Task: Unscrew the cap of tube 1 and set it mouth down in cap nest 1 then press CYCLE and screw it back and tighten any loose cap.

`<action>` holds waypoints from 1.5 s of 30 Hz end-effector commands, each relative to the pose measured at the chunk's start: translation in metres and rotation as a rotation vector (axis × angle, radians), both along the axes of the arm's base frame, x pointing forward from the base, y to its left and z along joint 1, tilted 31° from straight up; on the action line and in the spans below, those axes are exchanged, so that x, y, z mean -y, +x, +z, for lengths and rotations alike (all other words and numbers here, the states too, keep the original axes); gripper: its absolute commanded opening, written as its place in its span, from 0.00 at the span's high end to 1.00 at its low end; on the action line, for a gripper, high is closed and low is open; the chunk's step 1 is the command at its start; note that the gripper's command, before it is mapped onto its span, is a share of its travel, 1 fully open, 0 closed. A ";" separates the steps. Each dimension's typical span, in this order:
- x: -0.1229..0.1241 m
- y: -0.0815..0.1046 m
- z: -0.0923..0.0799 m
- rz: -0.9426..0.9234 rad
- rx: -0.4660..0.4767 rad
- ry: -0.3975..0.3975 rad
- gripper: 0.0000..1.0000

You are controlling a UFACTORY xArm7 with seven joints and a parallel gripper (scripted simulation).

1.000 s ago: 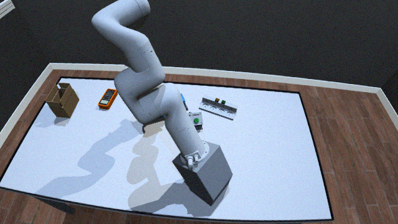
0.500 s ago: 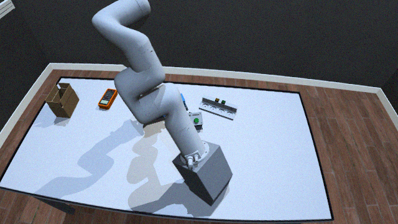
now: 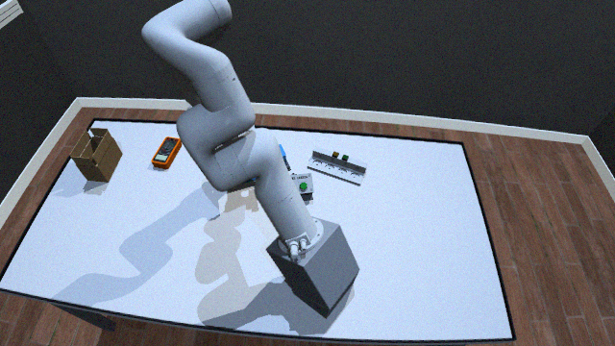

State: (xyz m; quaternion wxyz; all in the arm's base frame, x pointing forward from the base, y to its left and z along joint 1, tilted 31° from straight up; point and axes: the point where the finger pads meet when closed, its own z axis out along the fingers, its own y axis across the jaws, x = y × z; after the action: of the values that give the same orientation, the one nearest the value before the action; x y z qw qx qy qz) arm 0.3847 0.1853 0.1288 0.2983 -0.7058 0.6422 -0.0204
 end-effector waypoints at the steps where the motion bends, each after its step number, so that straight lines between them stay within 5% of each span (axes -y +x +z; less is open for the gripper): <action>1: 0.000 0.001 0.001 -0.231 -0.139 0.071 0.54; 10: 0.000 0.001 0.001 -0.541 -0.281 0.216 0.54; 19: 0.000 0.001 0.001 -0.541 -0.281 0.216 0.54; 20: 0.000 0.001 0.001 -0.541 -0.281 0.216 1.00; 34: 0.000 0.001 0.001 -0.541 -0.281 0.216 1.00; 45: 0.000 0.001 0.002 -0.164 -0.112 0.036 1.00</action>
State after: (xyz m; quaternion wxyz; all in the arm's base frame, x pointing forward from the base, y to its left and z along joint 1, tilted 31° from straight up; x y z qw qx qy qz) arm 0.3846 0.1857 0.1293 0.2614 -0.5856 0.7669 0.0247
